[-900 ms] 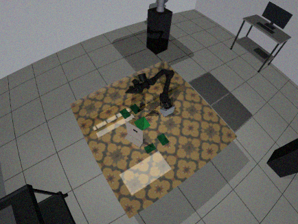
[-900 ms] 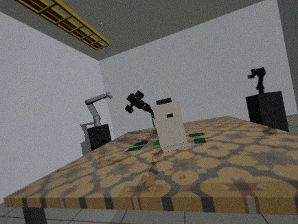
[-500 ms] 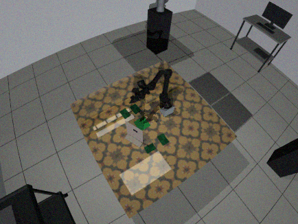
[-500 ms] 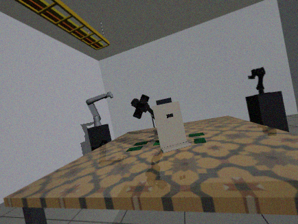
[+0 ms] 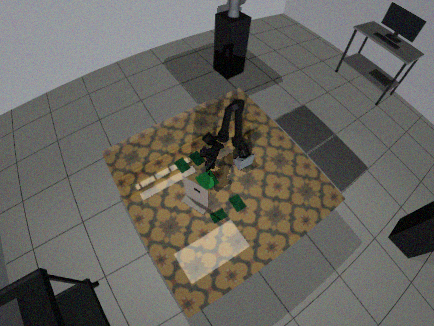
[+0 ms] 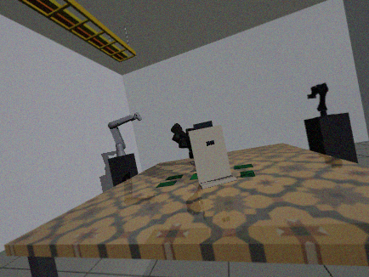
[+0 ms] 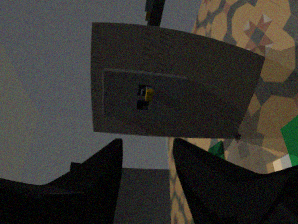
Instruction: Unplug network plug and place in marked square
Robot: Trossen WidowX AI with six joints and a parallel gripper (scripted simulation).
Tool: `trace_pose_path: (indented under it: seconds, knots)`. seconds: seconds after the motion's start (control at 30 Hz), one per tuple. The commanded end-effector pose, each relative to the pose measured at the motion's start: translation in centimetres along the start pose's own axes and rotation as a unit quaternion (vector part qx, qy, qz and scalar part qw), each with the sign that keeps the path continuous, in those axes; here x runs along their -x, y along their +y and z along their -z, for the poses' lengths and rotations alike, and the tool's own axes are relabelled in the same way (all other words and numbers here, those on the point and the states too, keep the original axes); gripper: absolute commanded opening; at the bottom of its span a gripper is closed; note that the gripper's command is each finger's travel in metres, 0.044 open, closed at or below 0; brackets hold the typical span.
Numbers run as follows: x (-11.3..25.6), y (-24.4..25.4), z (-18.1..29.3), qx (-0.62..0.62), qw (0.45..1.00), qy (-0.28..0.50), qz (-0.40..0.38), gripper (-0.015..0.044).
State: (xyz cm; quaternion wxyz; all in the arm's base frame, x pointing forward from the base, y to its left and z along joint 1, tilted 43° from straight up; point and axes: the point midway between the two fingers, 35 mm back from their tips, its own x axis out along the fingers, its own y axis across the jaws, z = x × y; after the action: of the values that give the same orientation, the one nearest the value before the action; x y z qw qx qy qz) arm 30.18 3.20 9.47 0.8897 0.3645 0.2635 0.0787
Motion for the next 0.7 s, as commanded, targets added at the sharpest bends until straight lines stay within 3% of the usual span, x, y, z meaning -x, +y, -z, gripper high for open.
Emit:
trace_pose_path:
  seconds: [0.0, 0.67]
  knots:
    - [0.0, -0.8, 1.5, -0.038, 0.999, 0.022, -0.001, 0.0156]
    - [-4.0, -0.7, 0.3, -0.038, 0.999, 0.022, -0.002, 0.0156]
